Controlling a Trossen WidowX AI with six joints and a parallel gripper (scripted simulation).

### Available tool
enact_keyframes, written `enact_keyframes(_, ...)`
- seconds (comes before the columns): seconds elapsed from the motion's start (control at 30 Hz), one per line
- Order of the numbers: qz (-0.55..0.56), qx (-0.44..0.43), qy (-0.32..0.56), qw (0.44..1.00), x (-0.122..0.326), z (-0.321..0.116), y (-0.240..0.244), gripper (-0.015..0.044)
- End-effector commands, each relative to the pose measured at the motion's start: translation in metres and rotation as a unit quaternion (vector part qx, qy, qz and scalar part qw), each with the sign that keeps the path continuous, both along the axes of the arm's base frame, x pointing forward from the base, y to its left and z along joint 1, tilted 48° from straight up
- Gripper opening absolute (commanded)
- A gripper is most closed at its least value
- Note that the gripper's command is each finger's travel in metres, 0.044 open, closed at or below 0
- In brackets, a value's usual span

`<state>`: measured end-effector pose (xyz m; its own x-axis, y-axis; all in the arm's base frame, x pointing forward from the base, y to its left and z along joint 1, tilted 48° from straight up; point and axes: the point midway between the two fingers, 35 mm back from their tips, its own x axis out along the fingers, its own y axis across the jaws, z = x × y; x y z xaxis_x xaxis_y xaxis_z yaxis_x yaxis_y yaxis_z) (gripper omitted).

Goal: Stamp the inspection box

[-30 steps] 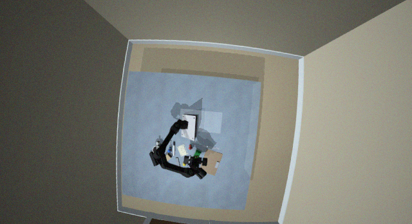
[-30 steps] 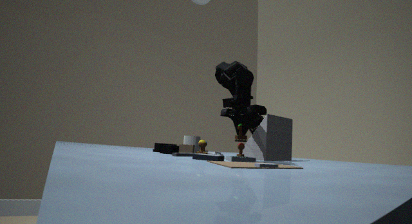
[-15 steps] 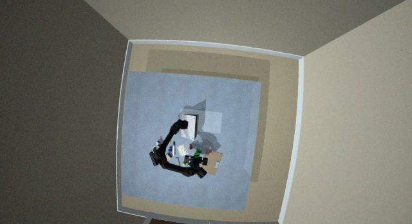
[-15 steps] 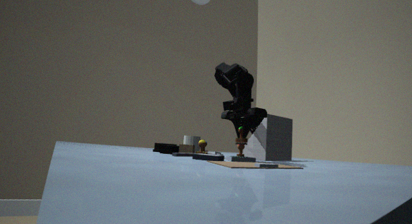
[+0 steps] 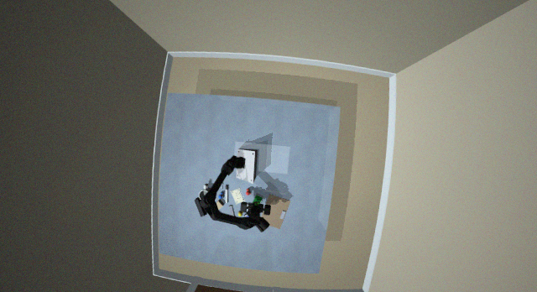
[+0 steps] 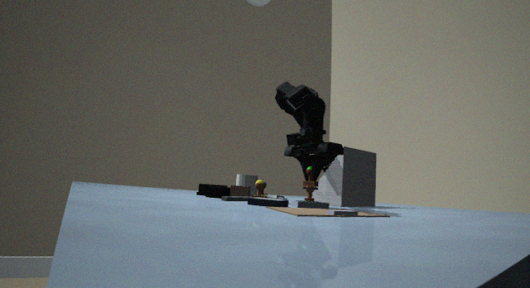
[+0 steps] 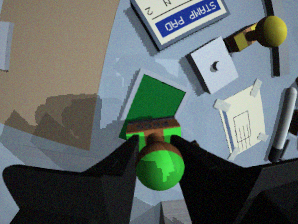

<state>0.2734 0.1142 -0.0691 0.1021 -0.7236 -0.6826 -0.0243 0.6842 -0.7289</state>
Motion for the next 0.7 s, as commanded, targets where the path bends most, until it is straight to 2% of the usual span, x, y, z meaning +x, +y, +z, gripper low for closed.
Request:
enact_keyframes(0.0,0.003,-0.002,0.001,1.000,0.0002,-0.0021,-0.0026,0.0000)
enact_keyframes(0.67,0.003,-0.003,0.002,1.000,0.0015,-0.0110,-0.0125,0.0000)
